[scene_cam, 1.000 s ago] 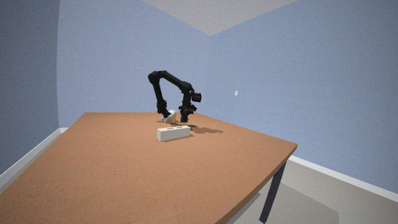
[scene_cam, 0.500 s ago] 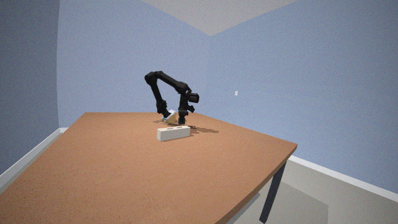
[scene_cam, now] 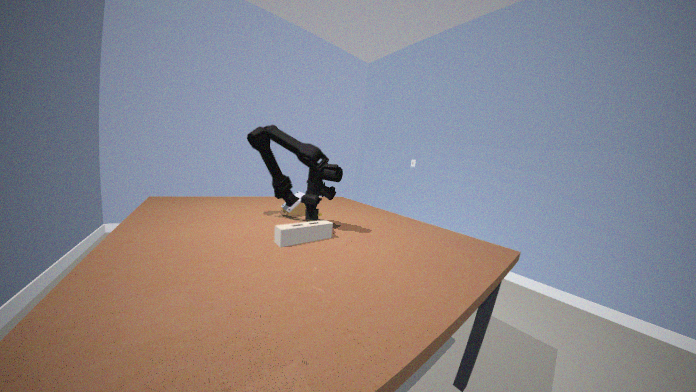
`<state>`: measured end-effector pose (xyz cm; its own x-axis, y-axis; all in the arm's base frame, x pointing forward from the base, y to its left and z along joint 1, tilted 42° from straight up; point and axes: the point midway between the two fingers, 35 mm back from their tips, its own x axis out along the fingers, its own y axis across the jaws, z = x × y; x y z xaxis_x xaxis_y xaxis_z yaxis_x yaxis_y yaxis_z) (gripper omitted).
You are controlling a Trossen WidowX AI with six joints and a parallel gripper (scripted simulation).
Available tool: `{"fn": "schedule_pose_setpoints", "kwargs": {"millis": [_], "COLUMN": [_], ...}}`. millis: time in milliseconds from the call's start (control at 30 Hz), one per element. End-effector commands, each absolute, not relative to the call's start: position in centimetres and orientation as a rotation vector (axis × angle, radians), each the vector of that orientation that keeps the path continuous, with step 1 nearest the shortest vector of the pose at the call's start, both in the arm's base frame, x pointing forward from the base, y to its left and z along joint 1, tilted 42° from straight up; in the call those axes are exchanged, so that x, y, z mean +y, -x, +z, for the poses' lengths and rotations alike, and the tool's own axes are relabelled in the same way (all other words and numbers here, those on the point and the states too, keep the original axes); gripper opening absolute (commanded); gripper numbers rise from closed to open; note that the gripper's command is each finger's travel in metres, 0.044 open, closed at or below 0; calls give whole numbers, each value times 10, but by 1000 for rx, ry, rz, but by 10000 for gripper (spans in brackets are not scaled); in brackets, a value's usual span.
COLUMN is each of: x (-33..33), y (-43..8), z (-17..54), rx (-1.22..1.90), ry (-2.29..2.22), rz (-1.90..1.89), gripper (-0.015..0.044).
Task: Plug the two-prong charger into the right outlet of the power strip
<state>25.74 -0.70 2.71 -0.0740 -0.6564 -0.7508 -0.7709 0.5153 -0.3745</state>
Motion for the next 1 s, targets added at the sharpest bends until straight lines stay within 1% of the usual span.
{"fn": "schedule_pose_setpoints", "kwargs": {"millis": [0, 967], "x": [-15, -76], "y": [-259, -261], "z": [32, 65], "rx": [1776, 1703], "ry": [1156, 843], "rz": [96, -278], "gripper": [0, 0]}}
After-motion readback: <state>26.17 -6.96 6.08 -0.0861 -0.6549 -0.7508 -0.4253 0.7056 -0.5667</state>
